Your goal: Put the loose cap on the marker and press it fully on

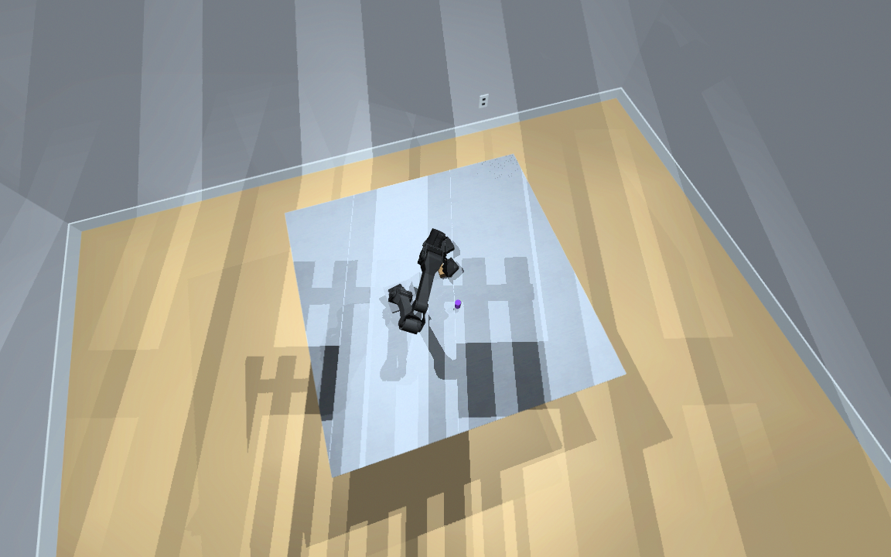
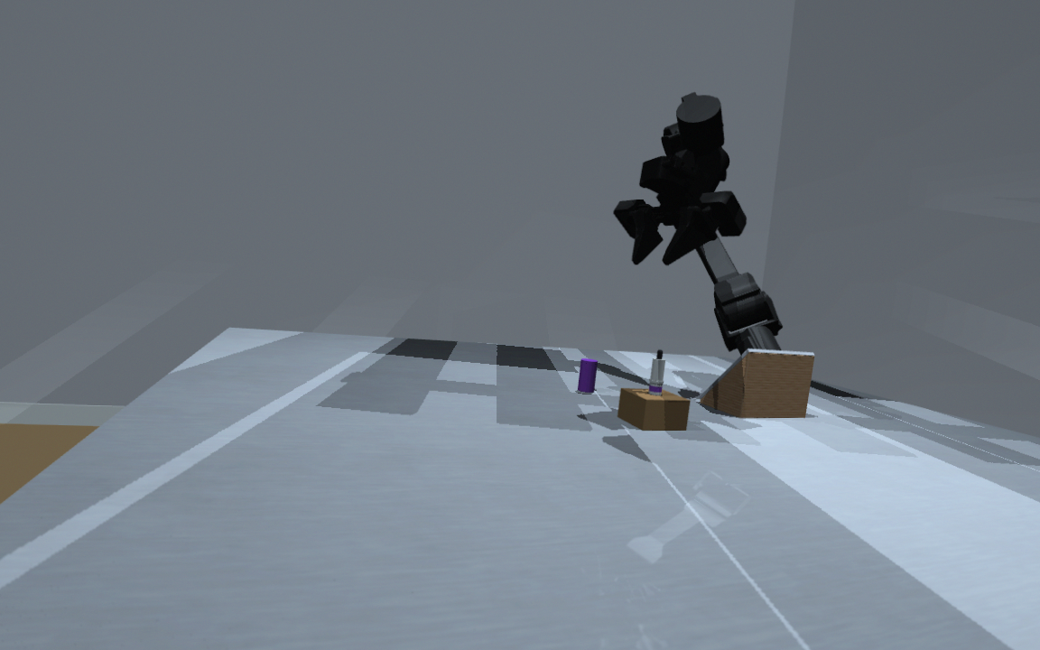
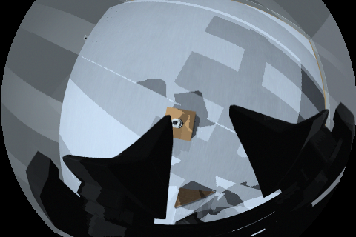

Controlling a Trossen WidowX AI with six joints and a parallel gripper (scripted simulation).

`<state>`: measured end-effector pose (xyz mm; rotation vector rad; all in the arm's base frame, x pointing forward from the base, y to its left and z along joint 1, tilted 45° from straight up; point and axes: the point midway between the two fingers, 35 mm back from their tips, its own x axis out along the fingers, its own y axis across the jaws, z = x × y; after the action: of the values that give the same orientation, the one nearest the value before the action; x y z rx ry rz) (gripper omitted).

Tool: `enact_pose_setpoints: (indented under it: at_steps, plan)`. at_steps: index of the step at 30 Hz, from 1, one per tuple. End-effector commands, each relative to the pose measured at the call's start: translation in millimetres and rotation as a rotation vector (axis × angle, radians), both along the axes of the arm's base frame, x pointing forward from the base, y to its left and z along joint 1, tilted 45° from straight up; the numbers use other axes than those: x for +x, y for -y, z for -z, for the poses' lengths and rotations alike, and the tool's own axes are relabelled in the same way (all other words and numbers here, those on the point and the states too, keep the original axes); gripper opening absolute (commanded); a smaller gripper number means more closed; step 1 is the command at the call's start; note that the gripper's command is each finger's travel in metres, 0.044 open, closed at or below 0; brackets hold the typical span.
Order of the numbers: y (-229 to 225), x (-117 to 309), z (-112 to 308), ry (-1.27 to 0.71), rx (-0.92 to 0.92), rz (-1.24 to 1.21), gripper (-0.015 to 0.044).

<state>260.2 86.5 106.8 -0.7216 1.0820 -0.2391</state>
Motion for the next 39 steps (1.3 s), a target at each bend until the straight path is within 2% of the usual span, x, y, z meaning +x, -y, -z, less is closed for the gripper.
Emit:
enact_pose_setpoints:
  at_steps: [1,10,15,19,39]
  plan:
    - [50,5,-9,-0.089,-0.049,0.169,0.0236]
    - [159,-18,-40,-0.303,-0.102,0.548,0.0236]
    - [165,-21,-41,-0.311,-0.102,0.561,0.0236]
    - [188,-25,-20,-0.310,-0.103,0.562,0.0236]
    - [211,-29,2,-0.309,-0.103,0.561,0.0236]
